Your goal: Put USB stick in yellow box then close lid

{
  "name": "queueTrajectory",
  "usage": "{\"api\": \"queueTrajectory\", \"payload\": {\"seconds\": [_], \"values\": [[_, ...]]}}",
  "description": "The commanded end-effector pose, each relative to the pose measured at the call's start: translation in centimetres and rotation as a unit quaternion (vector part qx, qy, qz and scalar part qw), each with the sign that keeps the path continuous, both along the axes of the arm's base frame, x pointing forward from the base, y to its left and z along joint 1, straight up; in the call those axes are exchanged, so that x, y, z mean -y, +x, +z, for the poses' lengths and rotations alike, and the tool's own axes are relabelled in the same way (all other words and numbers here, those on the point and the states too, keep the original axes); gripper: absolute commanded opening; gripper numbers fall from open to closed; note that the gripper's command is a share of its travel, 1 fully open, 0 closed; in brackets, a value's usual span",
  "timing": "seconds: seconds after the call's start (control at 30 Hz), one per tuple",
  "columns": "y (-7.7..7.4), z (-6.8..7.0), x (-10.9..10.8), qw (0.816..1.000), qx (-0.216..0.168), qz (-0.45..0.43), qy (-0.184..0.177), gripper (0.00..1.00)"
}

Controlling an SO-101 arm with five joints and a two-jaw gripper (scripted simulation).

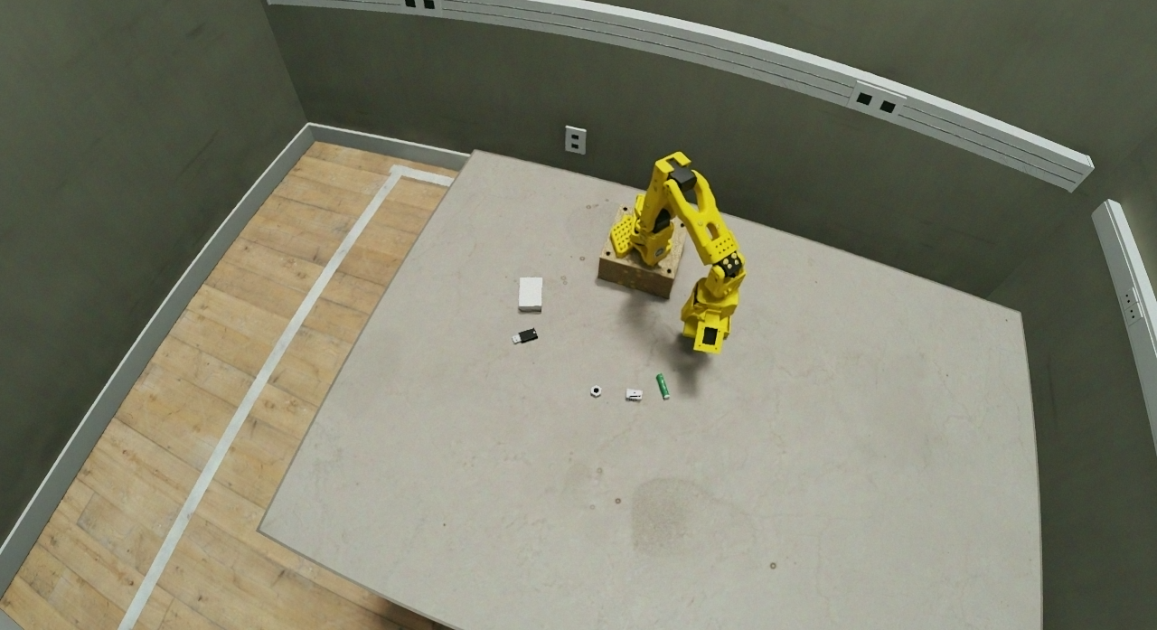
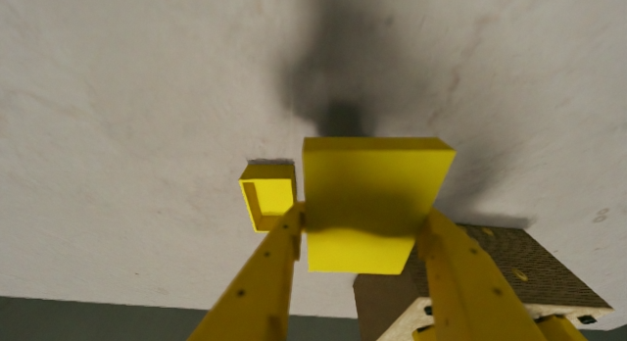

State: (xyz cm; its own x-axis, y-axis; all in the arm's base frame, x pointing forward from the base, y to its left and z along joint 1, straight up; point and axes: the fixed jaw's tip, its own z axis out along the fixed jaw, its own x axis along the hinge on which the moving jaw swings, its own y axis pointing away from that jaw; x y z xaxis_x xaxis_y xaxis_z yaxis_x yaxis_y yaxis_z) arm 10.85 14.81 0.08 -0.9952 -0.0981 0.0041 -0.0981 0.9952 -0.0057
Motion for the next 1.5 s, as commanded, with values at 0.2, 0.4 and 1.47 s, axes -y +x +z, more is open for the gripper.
{"api": "queueTrajectory", "payload": {"seconds": [0.2,0.4,1.47], "values": [[0.27,0.40,-0.13,1.000,0.004,0.002,0.006,0.22],[0.38,0.56,-0.27,1.000,0.004,0.002,0.006,0.22],[0.43,0.50,-0.33,1.000,0.004,0.002,0.006,0.22]]}}
